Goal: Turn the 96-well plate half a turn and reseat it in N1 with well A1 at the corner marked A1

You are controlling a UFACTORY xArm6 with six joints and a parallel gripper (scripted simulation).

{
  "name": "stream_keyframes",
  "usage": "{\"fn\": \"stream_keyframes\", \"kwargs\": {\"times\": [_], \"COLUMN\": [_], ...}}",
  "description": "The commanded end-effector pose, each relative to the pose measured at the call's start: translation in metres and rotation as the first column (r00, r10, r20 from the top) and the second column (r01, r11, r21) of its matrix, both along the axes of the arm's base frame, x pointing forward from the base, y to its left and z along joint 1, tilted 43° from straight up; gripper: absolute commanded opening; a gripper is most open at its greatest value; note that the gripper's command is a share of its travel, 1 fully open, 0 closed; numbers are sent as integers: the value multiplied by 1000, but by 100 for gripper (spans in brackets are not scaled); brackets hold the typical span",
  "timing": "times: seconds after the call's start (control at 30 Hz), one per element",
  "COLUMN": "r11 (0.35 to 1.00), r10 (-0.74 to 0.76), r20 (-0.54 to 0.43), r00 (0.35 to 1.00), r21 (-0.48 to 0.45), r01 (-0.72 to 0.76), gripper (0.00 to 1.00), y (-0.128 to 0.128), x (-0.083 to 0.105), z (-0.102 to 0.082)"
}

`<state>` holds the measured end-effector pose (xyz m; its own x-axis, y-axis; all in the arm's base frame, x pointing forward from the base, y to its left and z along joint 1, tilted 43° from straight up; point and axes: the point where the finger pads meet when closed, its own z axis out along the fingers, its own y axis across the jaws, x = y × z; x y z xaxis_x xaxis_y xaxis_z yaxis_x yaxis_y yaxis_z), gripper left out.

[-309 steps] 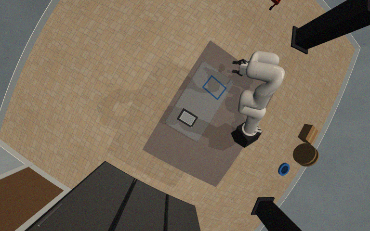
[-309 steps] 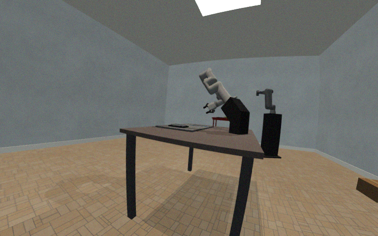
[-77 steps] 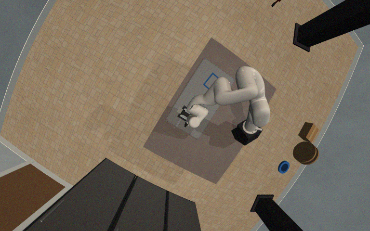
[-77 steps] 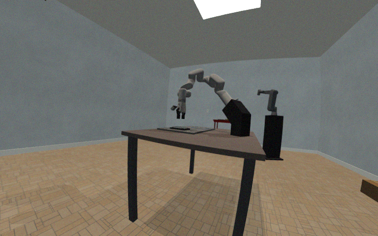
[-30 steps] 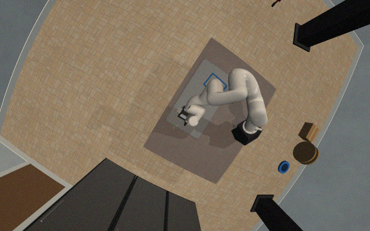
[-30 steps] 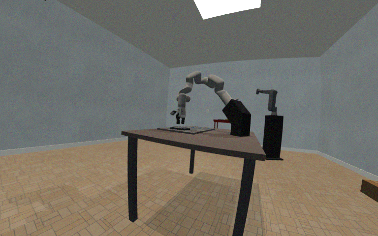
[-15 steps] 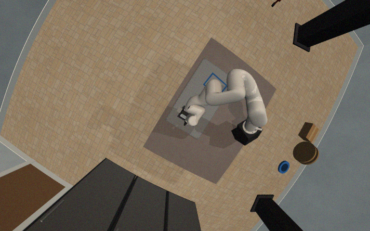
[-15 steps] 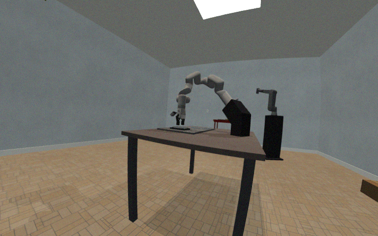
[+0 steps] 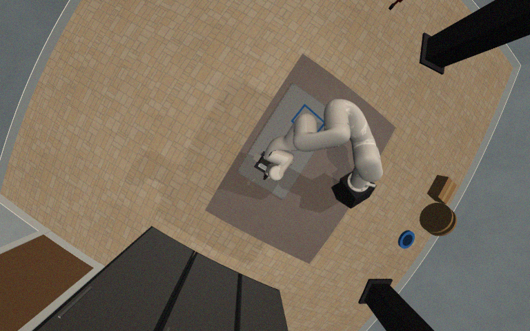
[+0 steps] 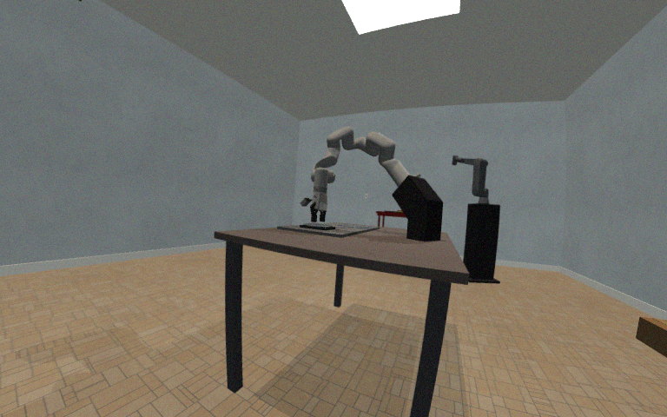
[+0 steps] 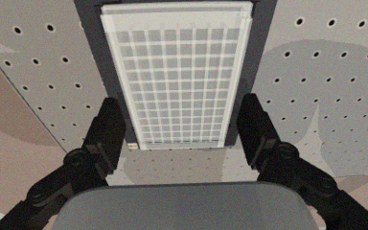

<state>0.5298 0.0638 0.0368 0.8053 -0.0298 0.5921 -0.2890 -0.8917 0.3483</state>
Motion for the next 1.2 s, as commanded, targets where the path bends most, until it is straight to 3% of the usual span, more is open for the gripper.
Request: {"fn": "stream_keyframes", "kwargs": {"times": [0.0,1.17], "r11": [1000,1000], "r10": [2,2], "r20": [2,2], "r00": [1000,1000], "r21": [1,1], "r01": [-2,-2], "gripper": [100,100], "y": [-1,-6], "x": [3,9], "z": [-2,-10]}}
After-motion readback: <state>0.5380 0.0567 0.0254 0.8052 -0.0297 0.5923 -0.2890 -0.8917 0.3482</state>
